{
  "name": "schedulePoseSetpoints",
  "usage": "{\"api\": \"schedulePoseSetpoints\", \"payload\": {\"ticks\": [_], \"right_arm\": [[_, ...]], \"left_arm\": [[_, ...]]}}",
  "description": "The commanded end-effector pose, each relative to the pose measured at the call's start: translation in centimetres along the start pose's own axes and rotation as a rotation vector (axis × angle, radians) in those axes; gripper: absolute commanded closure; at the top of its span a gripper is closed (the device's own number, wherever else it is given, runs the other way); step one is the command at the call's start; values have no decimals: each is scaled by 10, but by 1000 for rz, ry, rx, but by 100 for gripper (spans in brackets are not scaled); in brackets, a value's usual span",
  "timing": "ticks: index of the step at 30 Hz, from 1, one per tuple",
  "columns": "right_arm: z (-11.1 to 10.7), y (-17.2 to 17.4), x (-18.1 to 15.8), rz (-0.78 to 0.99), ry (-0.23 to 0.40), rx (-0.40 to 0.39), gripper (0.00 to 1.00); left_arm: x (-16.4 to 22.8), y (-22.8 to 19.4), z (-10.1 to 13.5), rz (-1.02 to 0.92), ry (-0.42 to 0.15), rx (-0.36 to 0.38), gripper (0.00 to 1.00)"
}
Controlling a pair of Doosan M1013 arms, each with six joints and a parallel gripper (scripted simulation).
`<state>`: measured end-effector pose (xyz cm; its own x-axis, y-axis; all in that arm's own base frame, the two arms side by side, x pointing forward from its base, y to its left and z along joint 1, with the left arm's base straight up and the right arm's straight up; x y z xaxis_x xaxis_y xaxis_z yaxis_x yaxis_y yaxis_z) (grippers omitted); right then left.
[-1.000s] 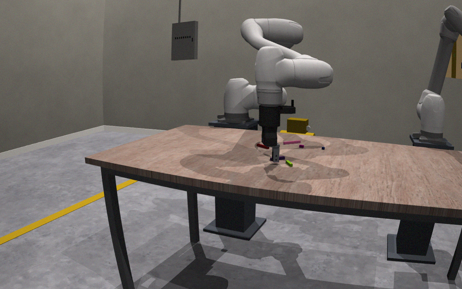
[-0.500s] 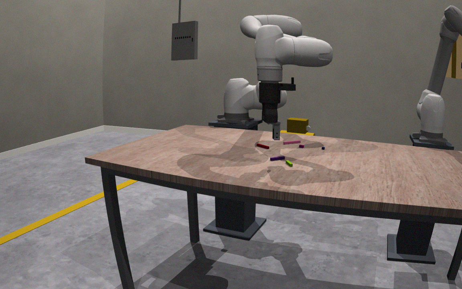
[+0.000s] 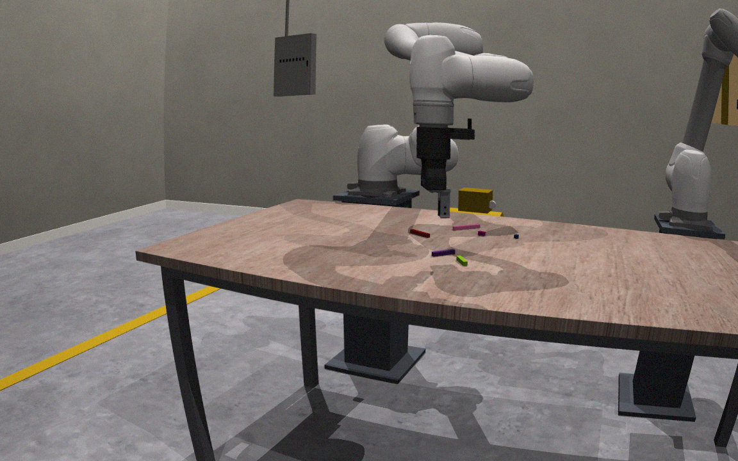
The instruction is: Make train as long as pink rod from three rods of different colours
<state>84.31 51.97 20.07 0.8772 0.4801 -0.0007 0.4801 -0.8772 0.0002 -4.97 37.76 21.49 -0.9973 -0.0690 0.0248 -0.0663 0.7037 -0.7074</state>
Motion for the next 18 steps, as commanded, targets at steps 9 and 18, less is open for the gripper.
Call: {"api": "schedulePoseSetpoints", "payload": {"ticks": [9, 18], "right_arm": [[-3, -106, -61, -228, 2, 0, 76], [-3, -187, -128, -428, 2, 0, 76]], "left_arm": [[0, 0, -1, 0, 0, -1, 0], [0, 0, -1, 0, 0, -1, 0]]}}
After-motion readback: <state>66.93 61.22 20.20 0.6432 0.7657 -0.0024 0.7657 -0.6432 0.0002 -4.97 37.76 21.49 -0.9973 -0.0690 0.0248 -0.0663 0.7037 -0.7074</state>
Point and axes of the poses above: on each arm, the point where the finger pads meet when closed, its own z axis out along the fingers, its own x axis across the jaws, y = z × x, the point moved 8 cm from there along -z, back along the fingers, and after that the axes turned 1 degree about z, right-handed, at the moved point
